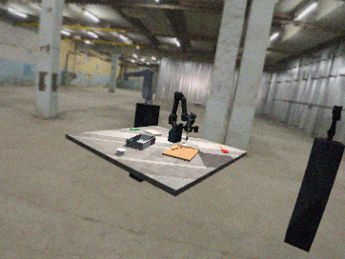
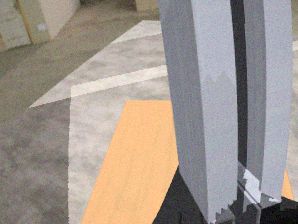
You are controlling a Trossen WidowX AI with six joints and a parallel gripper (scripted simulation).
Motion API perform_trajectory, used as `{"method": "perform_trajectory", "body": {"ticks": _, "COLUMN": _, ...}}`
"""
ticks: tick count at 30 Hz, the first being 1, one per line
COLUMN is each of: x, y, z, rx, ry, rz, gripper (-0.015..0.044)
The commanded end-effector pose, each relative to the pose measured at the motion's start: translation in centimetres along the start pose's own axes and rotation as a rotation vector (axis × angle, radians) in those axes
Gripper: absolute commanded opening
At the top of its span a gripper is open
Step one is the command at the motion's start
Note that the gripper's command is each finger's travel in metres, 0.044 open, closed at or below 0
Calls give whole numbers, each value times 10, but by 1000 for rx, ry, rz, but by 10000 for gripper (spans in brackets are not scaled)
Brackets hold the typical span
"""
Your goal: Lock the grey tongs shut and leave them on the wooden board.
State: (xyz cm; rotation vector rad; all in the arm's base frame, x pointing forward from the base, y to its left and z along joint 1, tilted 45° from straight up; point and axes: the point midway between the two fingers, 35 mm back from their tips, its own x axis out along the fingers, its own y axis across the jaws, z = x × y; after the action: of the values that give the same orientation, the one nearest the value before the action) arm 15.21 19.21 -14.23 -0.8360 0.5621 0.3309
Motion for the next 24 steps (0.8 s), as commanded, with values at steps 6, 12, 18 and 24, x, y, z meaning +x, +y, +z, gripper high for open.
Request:
{"method": "perform_trajectory", "body": {"ticks": 6, "x": 19, "y": 18, "z": -2, "rx": -19, "ry": 120, "rz": 17, "gripper": -150}}
{"method": "perform_trajectory", "body": {"ticks": 12, "x": 30, "y": 27, "z": -5, "rx": -32, "ry": 224, "rz": 26, "gripper": -150}}
{"method": "perform_trajectory", "body": {"ticks": 18, "x": 40, "y": 34, "z": -7, "rx": -41, "ry": 333, "rz": 33, "gripper": -150}}
{"method": "perform_trajectory", "body": {"ticks": 24, "x": 46, "y": 38, "z": -8, "rx": -45, "ry": 447, "rz": 47, "gripper": -150}}
